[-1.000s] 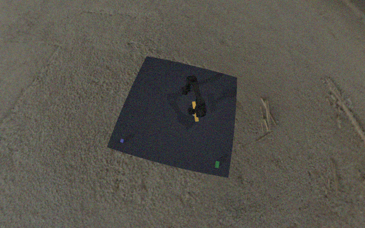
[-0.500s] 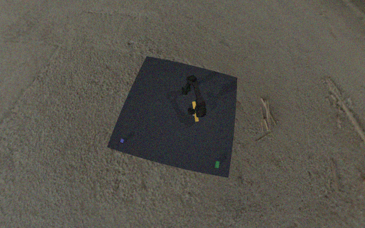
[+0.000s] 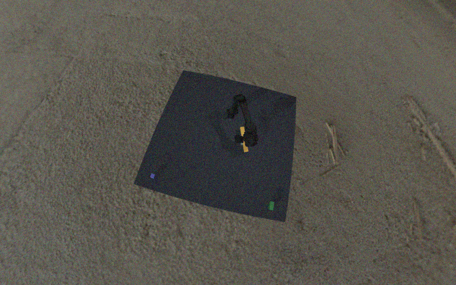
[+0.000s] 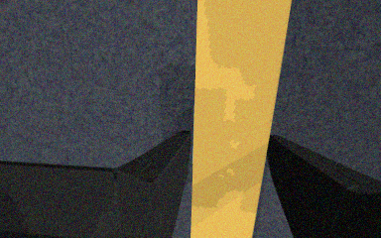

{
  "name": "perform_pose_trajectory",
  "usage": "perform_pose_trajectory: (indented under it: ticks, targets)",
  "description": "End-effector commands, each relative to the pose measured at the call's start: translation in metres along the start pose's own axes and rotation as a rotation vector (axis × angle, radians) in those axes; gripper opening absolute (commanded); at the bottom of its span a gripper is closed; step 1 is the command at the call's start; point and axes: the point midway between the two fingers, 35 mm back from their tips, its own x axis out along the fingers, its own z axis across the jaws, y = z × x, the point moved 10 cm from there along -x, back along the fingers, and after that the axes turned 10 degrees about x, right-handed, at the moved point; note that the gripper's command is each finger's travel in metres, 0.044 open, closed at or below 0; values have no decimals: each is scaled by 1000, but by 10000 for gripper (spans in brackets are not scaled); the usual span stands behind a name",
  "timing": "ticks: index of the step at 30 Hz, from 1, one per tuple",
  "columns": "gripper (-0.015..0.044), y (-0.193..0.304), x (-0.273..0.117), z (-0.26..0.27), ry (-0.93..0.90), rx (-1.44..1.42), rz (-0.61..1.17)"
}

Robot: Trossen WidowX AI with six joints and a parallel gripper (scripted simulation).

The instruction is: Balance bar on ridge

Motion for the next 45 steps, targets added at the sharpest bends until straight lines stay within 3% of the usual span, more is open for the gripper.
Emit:
perform_pose_trajectory:
  ticks: [1,3,13,17,26,45]
  targets:
    - [185,0,0,0,0,0,0]
    - [185,0,0,0,0,0,0]
    - [440,0,0,0,0,0,0]
    - [440,-1,-7,1,0,0,0]
    - [440,-1,-98,1,0,0,0]
    - [440,-1,-100,0,0,0,0]
